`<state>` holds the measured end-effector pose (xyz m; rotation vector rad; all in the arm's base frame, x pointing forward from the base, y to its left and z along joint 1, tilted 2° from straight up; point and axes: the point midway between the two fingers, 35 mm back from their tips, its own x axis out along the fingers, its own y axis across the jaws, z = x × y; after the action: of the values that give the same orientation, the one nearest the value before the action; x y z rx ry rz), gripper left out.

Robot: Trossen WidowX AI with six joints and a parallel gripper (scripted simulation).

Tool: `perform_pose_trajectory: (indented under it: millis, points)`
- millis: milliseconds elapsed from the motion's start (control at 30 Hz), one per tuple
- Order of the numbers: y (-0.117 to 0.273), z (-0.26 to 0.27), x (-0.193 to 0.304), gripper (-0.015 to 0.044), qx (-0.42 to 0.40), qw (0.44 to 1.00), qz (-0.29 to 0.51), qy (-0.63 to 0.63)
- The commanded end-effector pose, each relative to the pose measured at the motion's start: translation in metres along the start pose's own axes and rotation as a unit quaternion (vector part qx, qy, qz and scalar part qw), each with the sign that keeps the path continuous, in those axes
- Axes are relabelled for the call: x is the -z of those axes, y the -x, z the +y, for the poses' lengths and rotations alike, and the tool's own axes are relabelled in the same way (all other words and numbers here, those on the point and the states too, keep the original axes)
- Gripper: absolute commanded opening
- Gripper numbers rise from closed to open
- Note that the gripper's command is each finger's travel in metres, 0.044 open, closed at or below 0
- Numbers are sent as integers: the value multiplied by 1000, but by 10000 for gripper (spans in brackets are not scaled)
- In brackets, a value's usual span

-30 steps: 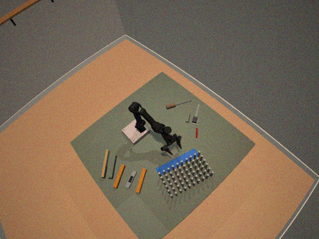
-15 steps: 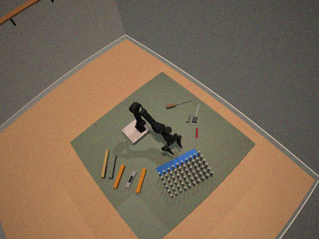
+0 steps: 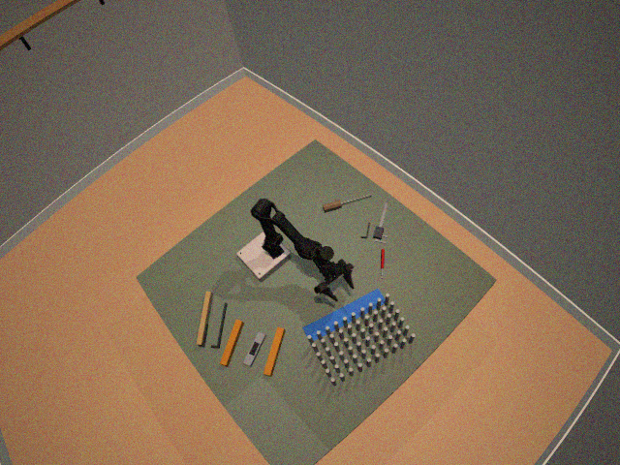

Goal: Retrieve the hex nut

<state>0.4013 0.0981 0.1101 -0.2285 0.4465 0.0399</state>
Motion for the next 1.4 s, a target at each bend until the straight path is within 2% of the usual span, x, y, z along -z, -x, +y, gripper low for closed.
perform_pose_trajectory:
  millis: [0, 167, 267, 433, 567, 700, 967, 1167, 1367]
  points:
    - [0, 1, 0, 440, -2, 1000, -1, 2]
    - [0, 2, 0, 440, -4, 1000, -1, 5]
    - [6, 23, -3, 440, -25, 998, 0, 60]
    - [33, 92, -7, 440, -103, 960, -9, 260]
    - [69, 154, -4, 440, -174, 876, -39, 448]
    - [115, 208, 5, 440, -232, 747, -91, 616]
    - [207, 274, 31, 440, -283, 456, -209, 817]
    - [284, 301, 58, 440, -277, 194, -312, 888]
    - [363, 308, 89, 440, -231, -80, -410, 879]
